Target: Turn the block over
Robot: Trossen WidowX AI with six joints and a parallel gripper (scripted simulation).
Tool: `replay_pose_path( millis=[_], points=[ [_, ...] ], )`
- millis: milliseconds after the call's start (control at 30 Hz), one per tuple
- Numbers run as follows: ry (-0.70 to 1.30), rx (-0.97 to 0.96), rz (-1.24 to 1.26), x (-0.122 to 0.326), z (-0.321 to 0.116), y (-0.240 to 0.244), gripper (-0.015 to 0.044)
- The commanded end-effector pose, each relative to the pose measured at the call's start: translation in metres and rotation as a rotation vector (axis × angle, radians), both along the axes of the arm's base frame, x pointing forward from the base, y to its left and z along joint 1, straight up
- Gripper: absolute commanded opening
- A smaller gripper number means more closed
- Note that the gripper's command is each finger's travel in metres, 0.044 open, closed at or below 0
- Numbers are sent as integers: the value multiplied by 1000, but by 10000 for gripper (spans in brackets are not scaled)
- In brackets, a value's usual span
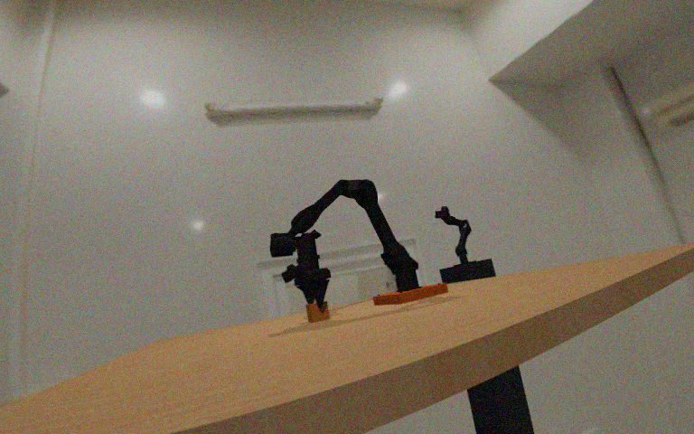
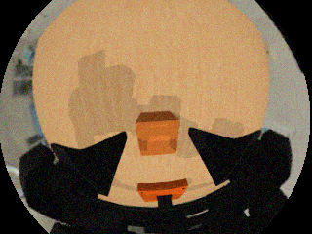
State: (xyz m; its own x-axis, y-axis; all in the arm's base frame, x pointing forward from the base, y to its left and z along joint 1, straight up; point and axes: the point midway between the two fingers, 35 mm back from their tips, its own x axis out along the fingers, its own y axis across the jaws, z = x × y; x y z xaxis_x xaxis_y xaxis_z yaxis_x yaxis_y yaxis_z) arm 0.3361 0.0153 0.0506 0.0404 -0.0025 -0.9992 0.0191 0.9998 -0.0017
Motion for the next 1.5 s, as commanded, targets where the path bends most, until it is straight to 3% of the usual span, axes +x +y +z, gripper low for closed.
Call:
replay_pose_path(
  millis=[0, 33, 300, 933, 1067, 1467],
  points=[
    [13, 5, 6, -3, -9, 1, 440],
    [13, 5, 6, -3, -9, 1, 440],
    [13, 5, 6, -3, -9, 1, 230],
    [13, 5, 6, -3, -9, 1, 103],
    [13, 5, 6, -3, 6, 1, 0],
    [-60, 3, 7, -3, 18, 1, 0]
  ],
)
